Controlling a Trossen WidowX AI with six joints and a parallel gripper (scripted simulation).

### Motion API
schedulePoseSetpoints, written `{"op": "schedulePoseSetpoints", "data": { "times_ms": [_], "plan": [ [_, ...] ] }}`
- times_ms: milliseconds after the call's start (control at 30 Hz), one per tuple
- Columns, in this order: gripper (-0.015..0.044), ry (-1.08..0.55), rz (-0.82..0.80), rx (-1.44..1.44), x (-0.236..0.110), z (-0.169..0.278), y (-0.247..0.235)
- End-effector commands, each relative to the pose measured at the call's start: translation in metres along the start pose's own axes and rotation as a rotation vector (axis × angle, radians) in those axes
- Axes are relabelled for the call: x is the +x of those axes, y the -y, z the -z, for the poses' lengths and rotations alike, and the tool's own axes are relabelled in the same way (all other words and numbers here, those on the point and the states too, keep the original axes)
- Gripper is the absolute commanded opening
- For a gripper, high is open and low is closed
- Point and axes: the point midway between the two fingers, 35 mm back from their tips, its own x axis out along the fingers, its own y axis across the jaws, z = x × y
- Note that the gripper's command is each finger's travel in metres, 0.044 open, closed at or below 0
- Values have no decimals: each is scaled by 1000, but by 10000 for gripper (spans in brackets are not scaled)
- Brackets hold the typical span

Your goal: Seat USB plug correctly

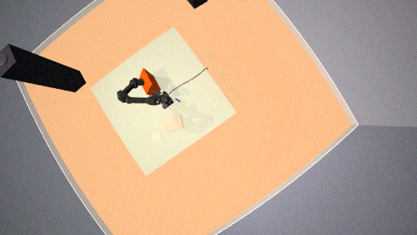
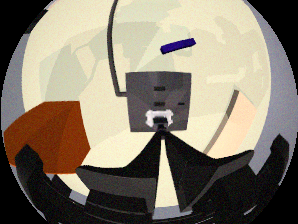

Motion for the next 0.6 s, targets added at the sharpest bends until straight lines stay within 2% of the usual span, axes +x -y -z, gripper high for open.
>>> {"op": "schedulePoseSetpoints", "data": {
  "times_ms": [0,567],
  "plan": [
    [0,-3,2,-4,1,0,0],
    [0,-3,2,-4,3,0,0]
  ]
}}
